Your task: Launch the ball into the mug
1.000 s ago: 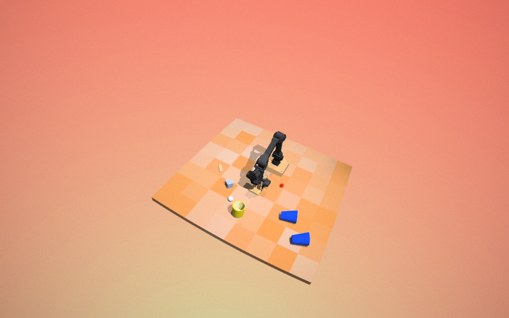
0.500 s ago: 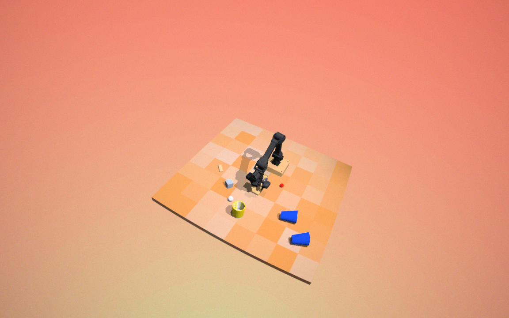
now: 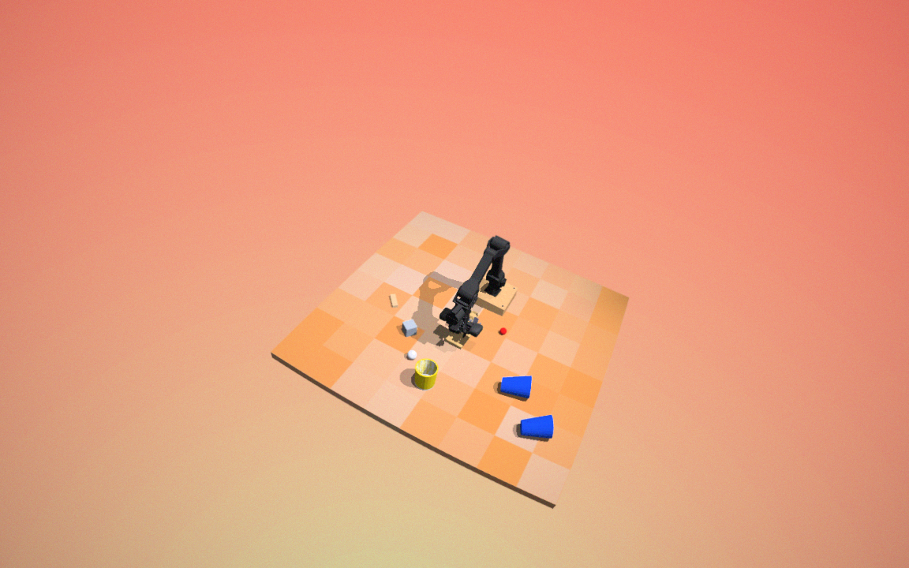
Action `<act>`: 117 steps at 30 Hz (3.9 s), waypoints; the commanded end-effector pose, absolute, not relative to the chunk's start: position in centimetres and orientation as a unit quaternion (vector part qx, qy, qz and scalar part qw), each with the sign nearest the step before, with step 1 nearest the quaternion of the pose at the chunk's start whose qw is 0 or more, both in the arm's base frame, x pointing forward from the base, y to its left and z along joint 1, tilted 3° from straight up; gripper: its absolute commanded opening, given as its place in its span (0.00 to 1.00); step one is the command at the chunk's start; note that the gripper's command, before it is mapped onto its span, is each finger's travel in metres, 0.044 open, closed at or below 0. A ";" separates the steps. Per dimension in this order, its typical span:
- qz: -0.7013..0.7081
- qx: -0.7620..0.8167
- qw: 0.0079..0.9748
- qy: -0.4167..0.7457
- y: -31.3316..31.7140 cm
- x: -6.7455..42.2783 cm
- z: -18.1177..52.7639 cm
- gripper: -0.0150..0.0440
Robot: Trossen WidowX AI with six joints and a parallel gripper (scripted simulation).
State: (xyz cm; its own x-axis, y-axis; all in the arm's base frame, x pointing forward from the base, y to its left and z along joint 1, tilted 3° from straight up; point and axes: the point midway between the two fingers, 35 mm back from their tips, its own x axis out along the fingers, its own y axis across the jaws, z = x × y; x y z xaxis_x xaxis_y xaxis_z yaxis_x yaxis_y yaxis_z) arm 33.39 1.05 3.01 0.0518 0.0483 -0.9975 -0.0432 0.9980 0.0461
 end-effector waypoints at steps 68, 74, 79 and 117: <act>0.030 0.003 0.722 0.691 0.5 32.9 13.1 1.00; 0.028 0.004 0.725 0.688 0.5 33.4 11.6 1.00; 0.029 0.004 0.724 0.689 0.5 32.6 12.6 1.00; 0.029 0.004 0.724 0.689 0.9 33.2 3.7 1.00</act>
